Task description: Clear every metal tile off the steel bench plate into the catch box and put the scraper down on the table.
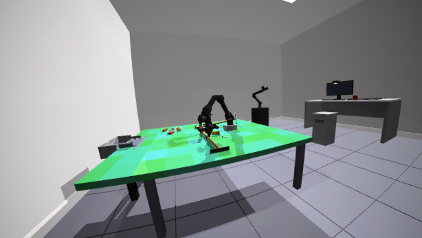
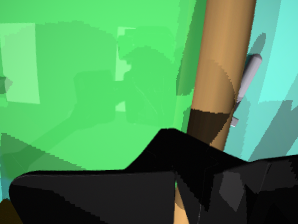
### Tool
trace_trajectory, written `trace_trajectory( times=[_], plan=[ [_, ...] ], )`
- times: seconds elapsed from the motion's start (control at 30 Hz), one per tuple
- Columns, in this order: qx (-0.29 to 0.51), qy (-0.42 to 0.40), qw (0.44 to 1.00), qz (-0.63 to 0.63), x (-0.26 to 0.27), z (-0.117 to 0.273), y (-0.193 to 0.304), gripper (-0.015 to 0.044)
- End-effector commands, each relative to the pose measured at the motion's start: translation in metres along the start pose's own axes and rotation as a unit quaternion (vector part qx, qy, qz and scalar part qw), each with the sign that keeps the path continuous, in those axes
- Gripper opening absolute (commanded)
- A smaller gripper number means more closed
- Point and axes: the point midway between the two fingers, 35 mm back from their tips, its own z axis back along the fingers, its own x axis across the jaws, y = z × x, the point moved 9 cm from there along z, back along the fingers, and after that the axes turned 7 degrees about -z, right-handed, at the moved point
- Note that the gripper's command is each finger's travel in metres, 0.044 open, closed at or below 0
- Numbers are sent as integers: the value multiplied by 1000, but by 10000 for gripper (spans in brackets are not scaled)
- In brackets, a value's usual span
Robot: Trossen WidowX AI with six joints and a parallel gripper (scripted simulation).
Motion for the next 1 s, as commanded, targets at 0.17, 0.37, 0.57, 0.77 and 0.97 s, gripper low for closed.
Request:
trace_trajectory(
  times=[0.17,0.37,0.57,0.77,0.97],
  plan=[
    [-1,5,1000,3,-12,0,-2,0],
    [-1,5,1000,3,-18,0,-2,0],
    [-1,5,1000,3,-24,0,-2,0],
    [-1,5,1000,3,-30,0,-2,0],
    [-1,6,1000,3,-35,-1,-2,0]
  ],
)
